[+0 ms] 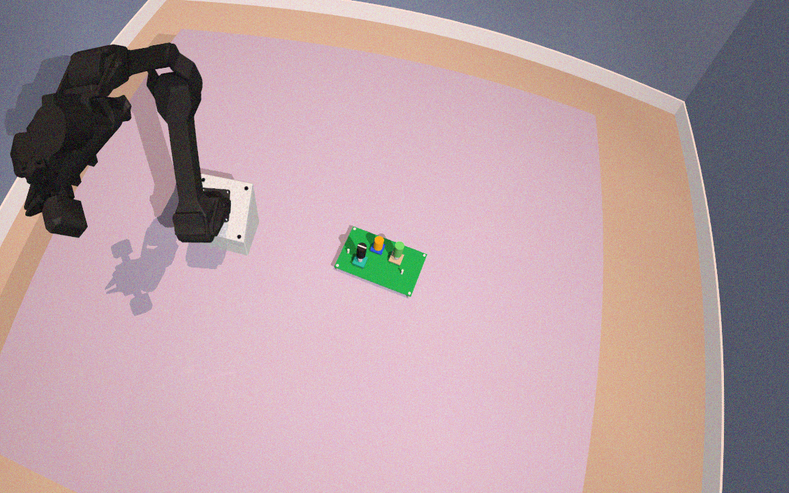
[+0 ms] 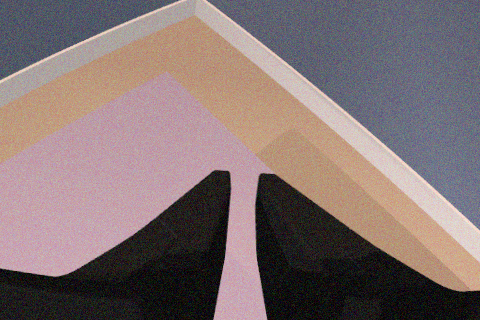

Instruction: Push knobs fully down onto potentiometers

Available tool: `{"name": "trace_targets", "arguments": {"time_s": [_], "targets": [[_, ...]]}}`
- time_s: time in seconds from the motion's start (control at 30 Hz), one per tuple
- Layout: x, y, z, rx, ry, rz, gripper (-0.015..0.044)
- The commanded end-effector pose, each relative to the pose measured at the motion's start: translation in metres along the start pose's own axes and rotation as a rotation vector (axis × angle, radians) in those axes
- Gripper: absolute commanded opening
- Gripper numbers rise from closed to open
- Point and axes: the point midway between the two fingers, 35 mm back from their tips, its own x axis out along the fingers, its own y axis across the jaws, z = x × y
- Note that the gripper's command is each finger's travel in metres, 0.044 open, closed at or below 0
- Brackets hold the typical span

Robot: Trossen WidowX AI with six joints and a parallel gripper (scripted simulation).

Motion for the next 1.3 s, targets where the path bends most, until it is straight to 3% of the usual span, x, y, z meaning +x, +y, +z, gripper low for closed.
{"name": "trace_targets", "arguments": {"time_s": [0.0, 0.77, 1.27], "targets": [[0.026, 0.030, -0.009, -0.107, 0.083, 0.065, 0.0000], [0.086, 0.157, -0.083, -0.627, 0.356, 0.381, 0.0000], [0.066, 0.253, -0.168, -0.996, 0.488, 0.690, 0.0000]]}}
